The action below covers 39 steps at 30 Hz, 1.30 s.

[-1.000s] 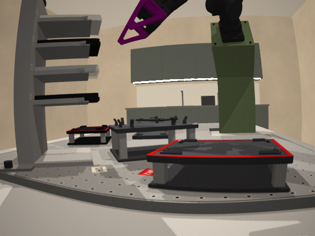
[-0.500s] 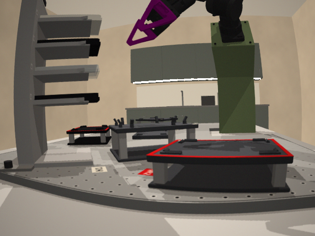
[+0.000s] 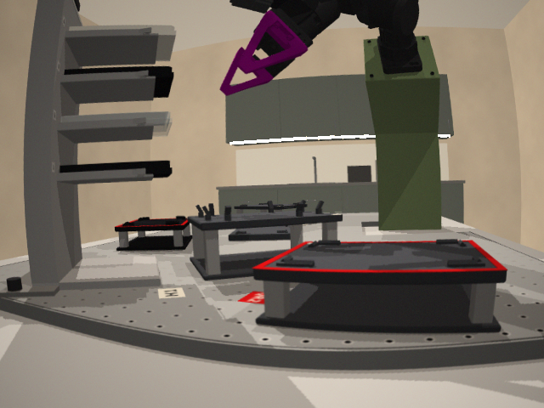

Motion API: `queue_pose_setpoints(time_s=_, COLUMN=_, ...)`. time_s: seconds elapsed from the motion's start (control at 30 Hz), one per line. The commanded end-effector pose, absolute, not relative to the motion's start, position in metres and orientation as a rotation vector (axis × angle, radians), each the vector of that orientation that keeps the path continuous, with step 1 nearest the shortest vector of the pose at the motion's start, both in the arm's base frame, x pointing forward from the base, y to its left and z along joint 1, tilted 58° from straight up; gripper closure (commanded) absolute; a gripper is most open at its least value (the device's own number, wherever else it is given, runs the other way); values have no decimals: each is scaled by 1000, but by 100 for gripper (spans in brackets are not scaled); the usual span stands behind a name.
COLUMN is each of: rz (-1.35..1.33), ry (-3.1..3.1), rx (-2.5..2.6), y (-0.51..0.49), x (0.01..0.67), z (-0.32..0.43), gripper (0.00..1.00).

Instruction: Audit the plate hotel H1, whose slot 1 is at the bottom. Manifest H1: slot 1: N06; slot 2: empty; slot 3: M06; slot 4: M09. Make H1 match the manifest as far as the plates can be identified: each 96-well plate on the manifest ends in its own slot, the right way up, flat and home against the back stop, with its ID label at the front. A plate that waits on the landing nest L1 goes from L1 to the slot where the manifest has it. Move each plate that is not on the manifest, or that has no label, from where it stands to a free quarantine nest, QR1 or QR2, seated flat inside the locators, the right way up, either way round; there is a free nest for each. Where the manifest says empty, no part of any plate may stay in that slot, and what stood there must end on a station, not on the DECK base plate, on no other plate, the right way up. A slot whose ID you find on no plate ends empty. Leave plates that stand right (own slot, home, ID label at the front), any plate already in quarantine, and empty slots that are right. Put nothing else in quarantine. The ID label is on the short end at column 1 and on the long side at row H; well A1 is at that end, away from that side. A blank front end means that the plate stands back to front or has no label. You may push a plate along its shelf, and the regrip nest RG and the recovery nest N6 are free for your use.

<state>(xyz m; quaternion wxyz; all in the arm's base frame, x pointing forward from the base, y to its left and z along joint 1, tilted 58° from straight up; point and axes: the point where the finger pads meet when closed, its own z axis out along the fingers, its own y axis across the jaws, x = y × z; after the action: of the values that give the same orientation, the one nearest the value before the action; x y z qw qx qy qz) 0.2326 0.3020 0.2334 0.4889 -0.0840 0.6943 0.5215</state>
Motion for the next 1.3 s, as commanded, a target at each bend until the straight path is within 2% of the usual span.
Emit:
queue_pose_setpoints(time_s=0.0, rz=1276, ry=1660, rx=-218, y=311, x=233, z=240, gripper=0)
queue_pose_setpoints(time_s=0.63, rz=1277, ry=1666, rx=-221, y=331, x=234, z=225, gripper=0)
queue_pose_setpoints(time_s=1.27, rz=1248, ry=1694, rx=-201, y=335, x=265, z=233, gripper=0)
